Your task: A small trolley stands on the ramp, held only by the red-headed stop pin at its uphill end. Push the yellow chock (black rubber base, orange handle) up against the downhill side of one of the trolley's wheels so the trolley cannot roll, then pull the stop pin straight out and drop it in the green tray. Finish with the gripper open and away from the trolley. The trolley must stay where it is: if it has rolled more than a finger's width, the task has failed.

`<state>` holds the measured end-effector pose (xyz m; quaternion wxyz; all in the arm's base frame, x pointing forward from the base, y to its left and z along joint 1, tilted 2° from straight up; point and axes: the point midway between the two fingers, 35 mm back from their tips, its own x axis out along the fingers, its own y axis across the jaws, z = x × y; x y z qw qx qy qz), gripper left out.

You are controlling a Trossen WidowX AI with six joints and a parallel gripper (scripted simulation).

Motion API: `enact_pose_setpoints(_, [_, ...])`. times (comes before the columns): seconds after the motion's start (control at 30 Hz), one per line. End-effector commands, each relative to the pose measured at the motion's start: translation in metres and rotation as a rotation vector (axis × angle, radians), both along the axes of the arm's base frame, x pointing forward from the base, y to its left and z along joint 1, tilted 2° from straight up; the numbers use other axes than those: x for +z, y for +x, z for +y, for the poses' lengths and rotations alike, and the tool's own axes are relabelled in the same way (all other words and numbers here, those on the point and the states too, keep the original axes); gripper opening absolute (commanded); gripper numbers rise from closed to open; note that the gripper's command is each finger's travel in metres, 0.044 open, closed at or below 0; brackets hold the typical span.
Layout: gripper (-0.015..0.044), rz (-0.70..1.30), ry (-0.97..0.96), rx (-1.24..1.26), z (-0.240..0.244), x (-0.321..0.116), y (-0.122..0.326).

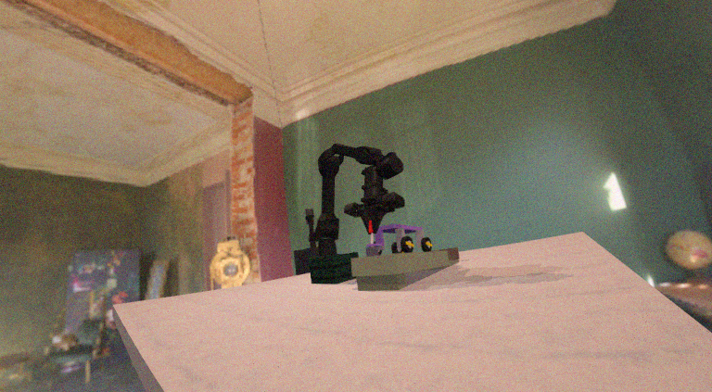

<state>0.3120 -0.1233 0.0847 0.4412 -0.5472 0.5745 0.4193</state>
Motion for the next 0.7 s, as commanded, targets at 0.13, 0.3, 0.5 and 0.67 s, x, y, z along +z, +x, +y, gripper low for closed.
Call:
enact_pose_setpoints(0.13, [0.0,-0.009,-0.005,-0.003,0.0001,0.0069,0.0001])
enact_pose_setpoints(0.3, [0.0,-0.009,-0.005,-0.003,0.0004,0.0083,0.0001])
enact_pose_setpoints(0.5, [0.0,-0.009,-0.005,-0.003,0.0007,0.01,0.0002])
enact_pose_setpoints(0.67, [0.0,-0.009,-0.005,-0.003,0.001,0.0115,-0.0001])
